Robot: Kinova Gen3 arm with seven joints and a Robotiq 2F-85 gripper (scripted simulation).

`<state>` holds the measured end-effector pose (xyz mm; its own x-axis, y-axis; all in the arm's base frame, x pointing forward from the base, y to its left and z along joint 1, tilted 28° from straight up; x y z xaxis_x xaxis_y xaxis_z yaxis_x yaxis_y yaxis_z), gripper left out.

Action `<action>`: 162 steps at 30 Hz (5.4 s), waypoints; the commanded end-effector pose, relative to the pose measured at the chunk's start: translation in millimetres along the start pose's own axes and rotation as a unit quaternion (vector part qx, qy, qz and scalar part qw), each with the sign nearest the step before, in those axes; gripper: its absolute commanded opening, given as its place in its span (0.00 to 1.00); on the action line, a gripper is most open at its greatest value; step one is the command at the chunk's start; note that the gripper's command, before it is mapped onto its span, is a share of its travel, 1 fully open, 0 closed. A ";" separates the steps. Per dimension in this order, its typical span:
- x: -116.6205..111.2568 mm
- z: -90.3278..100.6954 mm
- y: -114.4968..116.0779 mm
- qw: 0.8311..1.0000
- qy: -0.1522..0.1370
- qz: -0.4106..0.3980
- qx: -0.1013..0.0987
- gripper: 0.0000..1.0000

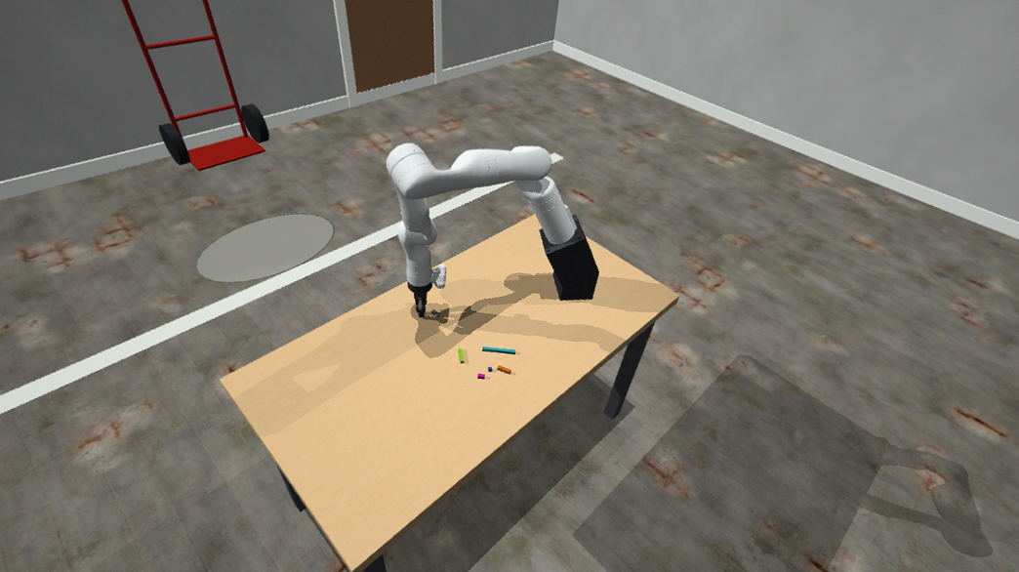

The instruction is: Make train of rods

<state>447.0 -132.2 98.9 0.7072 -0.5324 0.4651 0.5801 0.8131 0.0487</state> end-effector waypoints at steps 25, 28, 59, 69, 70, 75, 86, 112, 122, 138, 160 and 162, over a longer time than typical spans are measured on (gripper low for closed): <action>0.3 6.0 0.2 1.000 0.000 0.000 0.000 0.05; 0.3 8.1 0.2 1.000 0.000 0.000 0.000 0.05; 0.2 95.0 0.1 1.000 0.000 0.000 0.000 0.05; 0.2 99.6 0.1 1.000 0.000 0.000 0.000 0.05; 0.2 99.9 0.1 1.000 0.000 0.000 0.000 0.05; 0.2 100.4 0.1 1.000 0.000 0.000 0.000 0.05; 0.2 100.3 0.2 1.000 0.000 0.000 0.000 0.05; -76.2 93.4 60.2 0.994 0.007 -0.107 -0.009 0.05; -122.4 97.5 87.4 0.986 0.003 -0.168 -0.006 0.05; -147.5 102.0 99.9 0.980 0.000 -0.201 0.000 0.05; -147.6 94.1 99.8 0.980 0.000 -0.201 0.000 0.05; -147.7 89.3 99.7 0.980 0.000 -0.201 0.000 0.05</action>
<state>363.8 52.0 119.5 0.4221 -0.8117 0.4037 0.8079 0.5388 0.2386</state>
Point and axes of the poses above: the point where the finger pads meet when closed, its own z axis back along the fingers, its own y axis across the jaws, x = y × z, the point moved 9 cm from there along z, back along the fingers, and after that the axes turned 4 degrees about -z, right-handed, at the moved point
